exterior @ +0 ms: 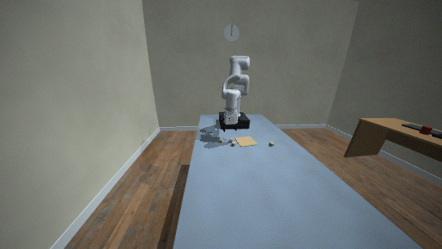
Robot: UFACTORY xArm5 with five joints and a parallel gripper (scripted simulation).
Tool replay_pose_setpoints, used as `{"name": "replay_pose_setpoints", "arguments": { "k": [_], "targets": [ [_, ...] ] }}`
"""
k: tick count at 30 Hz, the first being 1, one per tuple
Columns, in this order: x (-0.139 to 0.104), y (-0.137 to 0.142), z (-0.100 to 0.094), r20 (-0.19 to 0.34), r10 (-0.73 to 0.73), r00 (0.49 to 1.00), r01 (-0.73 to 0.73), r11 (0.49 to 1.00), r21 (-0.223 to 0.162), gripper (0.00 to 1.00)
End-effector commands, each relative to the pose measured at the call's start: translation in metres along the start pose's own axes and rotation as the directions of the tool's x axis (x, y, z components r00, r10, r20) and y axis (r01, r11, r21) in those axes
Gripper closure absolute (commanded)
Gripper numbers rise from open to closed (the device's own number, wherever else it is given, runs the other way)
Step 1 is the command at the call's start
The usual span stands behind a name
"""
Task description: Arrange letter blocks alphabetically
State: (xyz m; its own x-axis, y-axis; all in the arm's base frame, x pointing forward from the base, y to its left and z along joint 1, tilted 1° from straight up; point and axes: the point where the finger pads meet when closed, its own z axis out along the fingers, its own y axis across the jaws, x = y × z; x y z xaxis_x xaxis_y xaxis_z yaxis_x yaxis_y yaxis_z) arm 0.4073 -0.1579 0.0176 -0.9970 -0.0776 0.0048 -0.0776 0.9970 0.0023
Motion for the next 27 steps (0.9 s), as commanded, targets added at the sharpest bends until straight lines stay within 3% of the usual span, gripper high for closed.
{"name": "replay_pose_setpoints", "arguments": {
  "k": [1, 8, 16, 23, 25, 27],
  "targets": [
    [0.0, -0.008, 0.0, 0.002, -0.139, 0.99, 0.139, 0.99, 0.001, 0.0],
    [0.001, -0.017, 0.001, 0.002, -0.281, 0.96, 0.281, 0.96, 0.002, 0.0],
    [0.004, -0.033, 0.003, 0.001, -0.525, 0.851, 0.525, 0.851, 0.002, 0.0],
    [0.007, -0.045, 0.004, 0.001, -0.687, 0.726, 0.687, 0.726, 0.002, 0.0],
    [0.007, -0.045, 0.004, 0.001, -0.687, 0.726, 0.687, 0.726, 0.002, 0.0],
    [0.008, -0.052, 0.005, 0.001, -0.759, 0.651, 0.759, 0.651, 0.002, 0.0]
  ]
}}
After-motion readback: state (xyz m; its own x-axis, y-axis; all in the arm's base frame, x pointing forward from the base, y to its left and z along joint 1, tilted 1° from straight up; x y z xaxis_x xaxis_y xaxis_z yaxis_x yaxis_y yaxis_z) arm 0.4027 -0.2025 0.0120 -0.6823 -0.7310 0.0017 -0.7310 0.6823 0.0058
